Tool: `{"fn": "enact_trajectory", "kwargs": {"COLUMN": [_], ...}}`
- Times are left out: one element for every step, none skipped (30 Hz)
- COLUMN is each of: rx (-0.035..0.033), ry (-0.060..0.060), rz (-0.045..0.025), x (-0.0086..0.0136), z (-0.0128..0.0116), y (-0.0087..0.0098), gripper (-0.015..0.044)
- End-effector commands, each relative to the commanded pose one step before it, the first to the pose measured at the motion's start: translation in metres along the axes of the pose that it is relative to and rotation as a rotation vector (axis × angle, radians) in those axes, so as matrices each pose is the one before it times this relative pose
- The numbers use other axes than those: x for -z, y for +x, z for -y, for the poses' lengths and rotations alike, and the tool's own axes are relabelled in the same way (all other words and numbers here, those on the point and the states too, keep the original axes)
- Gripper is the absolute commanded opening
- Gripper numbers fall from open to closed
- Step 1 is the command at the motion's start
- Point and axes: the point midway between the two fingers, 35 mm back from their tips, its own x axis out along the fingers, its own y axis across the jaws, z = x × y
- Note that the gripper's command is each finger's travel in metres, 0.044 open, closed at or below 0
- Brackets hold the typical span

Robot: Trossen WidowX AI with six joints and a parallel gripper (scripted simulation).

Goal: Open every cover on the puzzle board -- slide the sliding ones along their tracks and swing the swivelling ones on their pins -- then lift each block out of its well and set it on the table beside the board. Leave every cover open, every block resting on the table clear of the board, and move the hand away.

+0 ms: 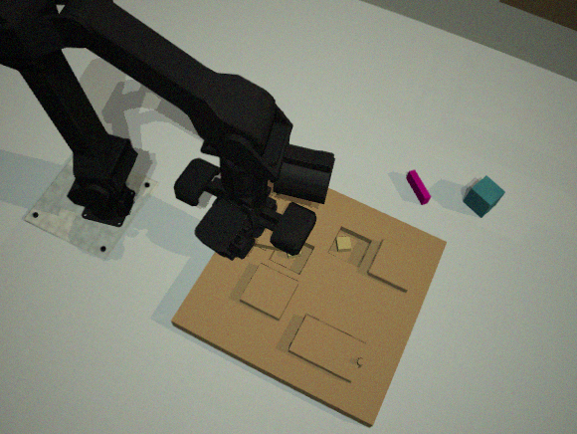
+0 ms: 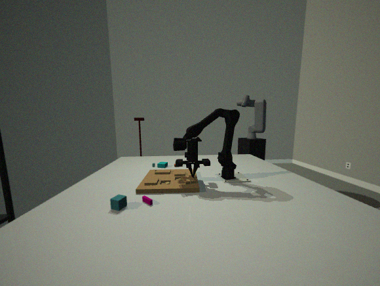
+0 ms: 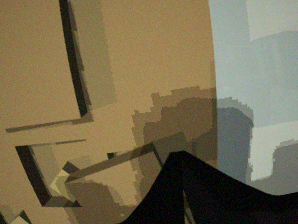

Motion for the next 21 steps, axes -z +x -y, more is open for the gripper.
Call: {"fn": "enact_trajectory", "kwargs": {"rx": [-0.00584,-0.0001,-0.0001,-0.0001,-0.0001,-0.0001,-0.0001,-0.0001,-0.0001,-0.0001,-0.0001,-0.00008,-0.00002,-0.00003,-0.00005,-0.00006,-0.00008,-0.00009,-0.00009,-0.0001,-0.0001], "ry": [-0.0048,0.0,0.0,0.0,0.0,0.0,0.0,0.0,0.0,0.0,0.0,0.0,0.0,0.0,0.0,0.0,0.0,0.0,0.0,0.0,0.0], "rz": [0.00028,0.00001,0.00001,0.00001,0.00001,0.00001,0.00001,0.00001,0.00001,0.00001,0.00001,0.00001,0.0,-0.00001,-0.00001,-0.00001,-0.00002,-0.00002,-0.00002,-0.00002,-0.00002], "x": [-0.00014,-0.00005,-0.00006,-0.00006,-0.00006,-0.00007,-0.00007,-0.00008,-0.00008,-0.00008,-0.00009,-0.00007,0.00005,0.00009,0.00013,0.00017,0.00022,0.00024,0.00026,0.00027,0.00027], "z": [-0.00671,-0.00126,-0.00126,-0.00126,-0.00126,-0.00127,-0.00127,-0.00127,-0.00127,-0.00127,-0.00127,-0.00102,-0.00021,-0.0004,-0.00059,-0.00079,-0.00099,-0.00111,-0.00119,-0.00122,-0.00123], "y": [-0.00056,-0.00002,-0.00001,0.0,0.0,0.00001,0.00001,0.00002,0.00003,0.00003,0.00004,0.00003,-0.00001,-0.00002,-0.00003,-0.00004,-0.00004,-0.00004,-0.00004,-0.00003,-0.00003], "gripper": [0.0,0.0,0.0,0.0,0.0,0.0,0.0,0.0,0.0,0.0,0.0,0.0,0.0,0.0,0.0,0.0,0.0,0.0,0.0,0.0,0.0]}}
